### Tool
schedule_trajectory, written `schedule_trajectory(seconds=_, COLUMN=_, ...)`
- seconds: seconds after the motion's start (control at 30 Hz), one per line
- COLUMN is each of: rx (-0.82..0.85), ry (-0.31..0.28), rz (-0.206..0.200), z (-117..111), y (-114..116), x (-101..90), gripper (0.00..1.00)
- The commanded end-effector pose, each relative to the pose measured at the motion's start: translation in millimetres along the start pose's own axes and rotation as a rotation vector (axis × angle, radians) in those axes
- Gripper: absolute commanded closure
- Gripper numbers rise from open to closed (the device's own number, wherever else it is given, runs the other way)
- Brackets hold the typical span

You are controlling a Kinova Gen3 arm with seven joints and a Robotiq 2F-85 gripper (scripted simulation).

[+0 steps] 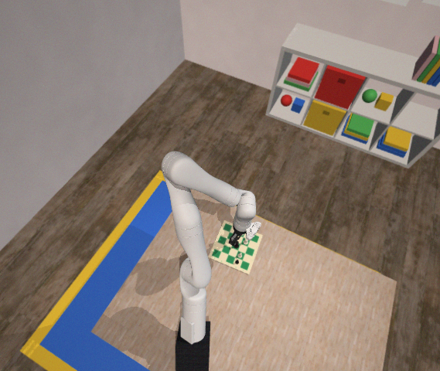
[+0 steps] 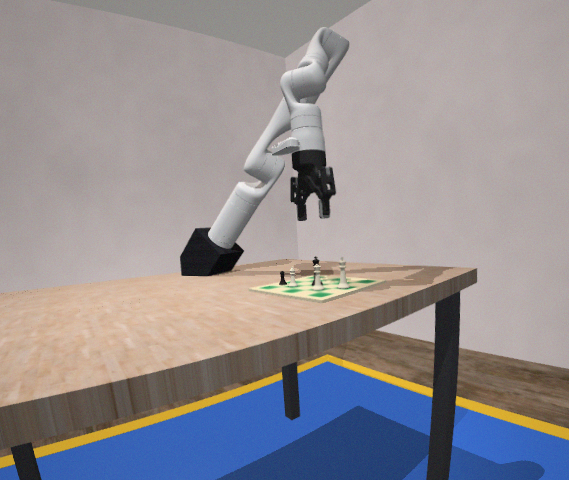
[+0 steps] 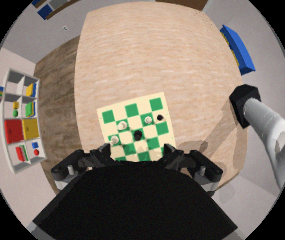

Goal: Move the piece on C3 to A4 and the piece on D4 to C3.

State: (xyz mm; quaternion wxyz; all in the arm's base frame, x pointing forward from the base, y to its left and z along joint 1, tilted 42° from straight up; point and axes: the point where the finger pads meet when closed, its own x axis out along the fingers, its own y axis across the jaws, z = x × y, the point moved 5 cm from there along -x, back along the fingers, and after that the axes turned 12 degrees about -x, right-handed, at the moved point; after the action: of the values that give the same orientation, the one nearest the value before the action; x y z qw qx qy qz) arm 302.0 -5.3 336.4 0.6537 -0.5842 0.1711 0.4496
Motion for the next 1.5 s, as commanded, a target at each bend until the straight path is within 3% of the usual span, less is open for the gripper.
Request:
schedule_trajectory(seconds=0.0, rx=-0.03, ry=-0.004, rz=0.002, z=1.5, y=-0.1, x=1.1, gripper=0.0)
schedule_trajectory(seconds=0.53, rx=-0.327, ry=-0.006, rz=0.001, z=1.9, y=-0.2, x=4.8, gripper=0.0)
schedule_trajectory(seconds=1.47, rx=-0.472, ry=-0.007, rz=0.001, z=2.2, y=-0.3, x=6.7, gripper=0.0)
